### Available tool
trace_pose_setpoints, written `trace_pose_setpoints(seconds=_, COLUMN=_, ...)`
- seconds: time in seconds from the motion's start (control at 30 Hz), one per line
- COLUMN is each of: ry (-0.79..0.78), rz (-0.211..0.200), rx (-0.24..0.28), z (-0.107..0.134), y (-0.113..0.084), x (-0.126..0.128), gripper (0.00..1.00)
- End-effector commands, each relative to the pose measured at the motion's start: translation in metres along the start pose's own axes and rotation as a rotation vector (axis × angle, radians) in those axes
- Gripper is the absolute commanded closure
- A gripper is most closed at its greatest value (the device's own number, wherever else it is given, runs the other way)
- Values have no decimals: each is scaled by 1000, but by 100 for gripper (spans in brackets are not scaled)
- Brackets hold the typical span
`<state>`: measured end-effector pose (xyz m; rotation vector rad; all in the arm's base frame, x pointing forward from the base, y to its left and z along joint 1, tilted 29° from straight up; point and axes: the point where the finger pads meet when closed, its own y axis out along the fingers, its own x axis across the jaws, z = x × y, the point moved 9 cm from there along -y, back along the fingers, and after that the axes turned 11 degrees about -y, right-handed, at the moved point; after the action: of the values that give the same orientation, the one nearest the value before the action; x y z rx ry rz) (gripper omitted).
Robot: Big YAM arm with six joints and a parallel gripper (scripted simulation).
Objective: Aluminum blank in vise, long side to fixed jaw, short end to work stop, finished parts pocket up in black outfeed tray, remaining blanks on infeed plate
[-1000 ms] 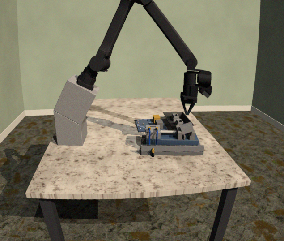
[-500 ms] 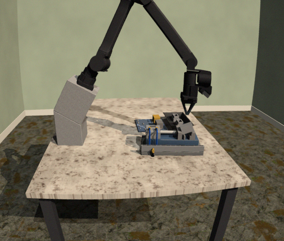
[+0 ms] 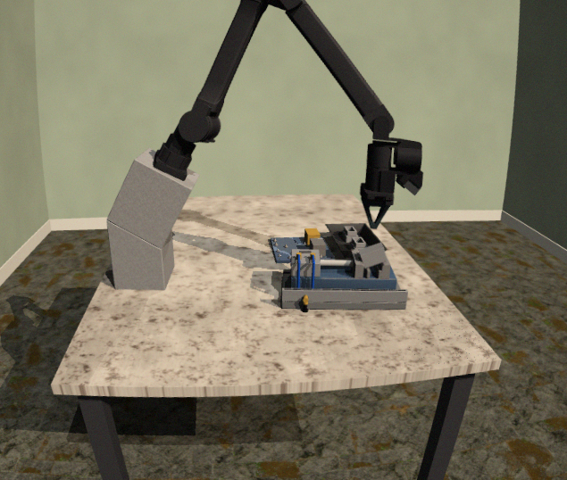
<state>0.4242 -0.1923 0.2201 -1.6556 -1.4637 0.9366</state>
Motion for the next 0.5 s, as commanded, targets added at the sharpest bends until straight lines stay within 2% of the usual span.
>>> trace_pose_setpoints(seconds=0.0, ry=-24, rz=6, rx=-36, z=-8, y=-17, x=2, gripper=100)
trace_pose_setpoints(seconds=0.03, ry=-24, rz=6, rx=-36, z=-8, y=-17, x=2, gripper=100)
trace_pose_setpoints(seconds=0.07, ry=-24, rz=6, rx=-36, z=-8, y=-17, x=2, gripper=36)
trace_pose_setpoints(seconds=0.47, ry=-24, rz=6, rx=-36, z=-8, y=-17, x=2, gripper=36)
